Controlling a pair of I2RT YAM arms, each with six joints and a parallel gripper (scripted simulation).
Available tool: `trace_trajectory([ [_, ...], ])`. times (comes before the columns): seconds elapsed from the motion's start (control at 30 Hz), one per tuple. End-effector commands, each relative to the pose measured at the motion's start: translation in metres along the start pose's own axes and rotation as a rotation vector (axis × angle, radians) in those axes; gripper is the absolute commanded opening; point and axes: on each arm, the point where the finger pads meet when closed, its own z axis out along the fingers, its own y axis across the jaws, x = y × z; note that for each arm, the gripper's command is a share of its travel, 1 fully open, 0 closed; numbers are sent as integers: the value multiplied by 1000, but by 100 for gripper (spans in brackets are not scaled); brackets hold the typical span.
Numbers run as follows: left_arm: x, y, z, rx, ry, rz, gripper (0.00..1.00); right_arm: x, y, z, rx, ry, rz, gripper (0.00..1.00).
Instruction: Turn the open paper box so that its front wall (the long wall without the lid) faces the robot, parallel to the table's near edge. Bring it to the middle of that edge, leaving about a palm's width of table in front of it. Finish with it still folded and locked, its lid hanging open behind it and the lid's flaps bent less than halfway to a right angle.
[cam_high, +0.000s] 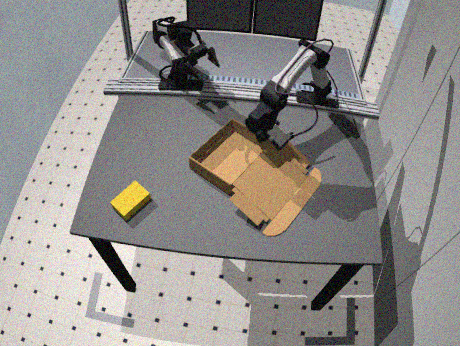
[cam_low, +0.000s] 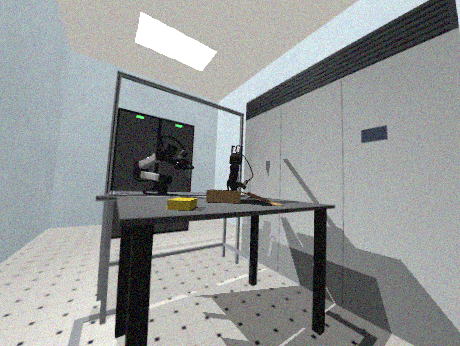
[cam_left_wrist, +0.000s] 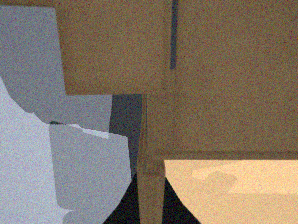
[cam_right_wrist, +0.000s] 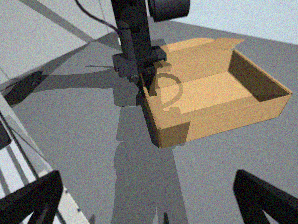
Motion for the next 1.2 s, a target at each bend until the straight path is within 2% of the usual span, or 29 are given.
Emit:
trace_trajectory([
  [0.0, 2, 0, -8, 10, -2, 62, 0, -3, 1, -1, -3, -9, -5, 100],
  [1.17, -6, 7, 0, -49, -15, 326, 0, -3, 1, -1, -3, -9, -5, 100],
])
